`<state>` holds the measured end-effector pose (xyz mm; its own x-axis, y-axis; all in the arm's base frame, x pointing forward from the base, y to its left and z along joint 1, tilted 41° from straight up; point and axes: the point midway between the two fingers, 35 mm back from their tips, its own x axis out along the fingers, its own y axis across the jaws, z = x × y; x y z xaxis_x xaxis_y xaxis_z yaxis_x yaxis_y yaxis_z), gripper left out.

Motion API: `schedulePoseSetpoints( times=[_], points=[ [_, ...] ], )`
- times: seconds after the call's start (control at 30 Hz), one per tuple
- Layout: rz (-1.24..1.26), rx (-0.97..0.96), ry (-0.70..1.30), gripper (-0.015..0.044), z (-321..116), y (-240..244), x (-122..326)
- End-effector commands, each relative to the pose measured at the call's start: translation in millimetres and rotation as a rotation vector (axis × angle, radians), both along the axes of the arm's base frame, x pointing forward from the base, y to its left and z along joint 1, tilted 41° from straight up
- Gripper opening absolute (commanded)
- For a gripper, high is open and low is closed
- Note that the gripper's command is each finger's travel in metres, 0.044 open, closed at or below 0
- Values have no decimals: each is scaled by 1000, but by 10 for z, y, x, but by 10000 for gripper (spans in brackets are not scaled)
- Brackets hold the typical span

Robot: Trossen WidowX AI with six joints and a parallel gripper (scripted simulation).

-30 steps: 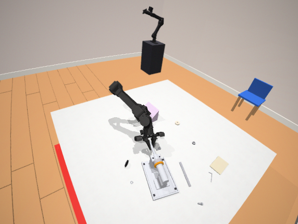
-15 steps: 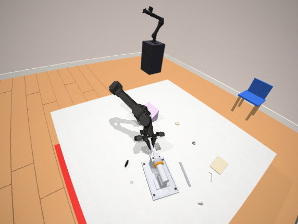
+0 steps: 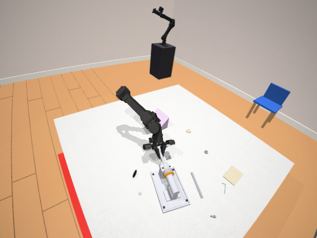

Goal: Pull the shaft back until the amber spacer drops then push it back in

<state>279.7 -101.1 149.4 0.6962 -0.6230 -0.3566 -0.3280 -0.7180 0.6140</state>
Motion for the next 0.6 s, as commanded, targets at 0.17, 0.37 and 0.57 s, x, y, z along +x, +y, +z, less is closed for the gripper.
schedulePoseSetpoints(
  times=[0.17,0.37,0.57],
  points=[
    [-3,3,-6,0,4,2,-16],
    [-3,3,-5,0,2,3,-22],
    [-3,3,-5,0,0,5,-29]
  ],
)
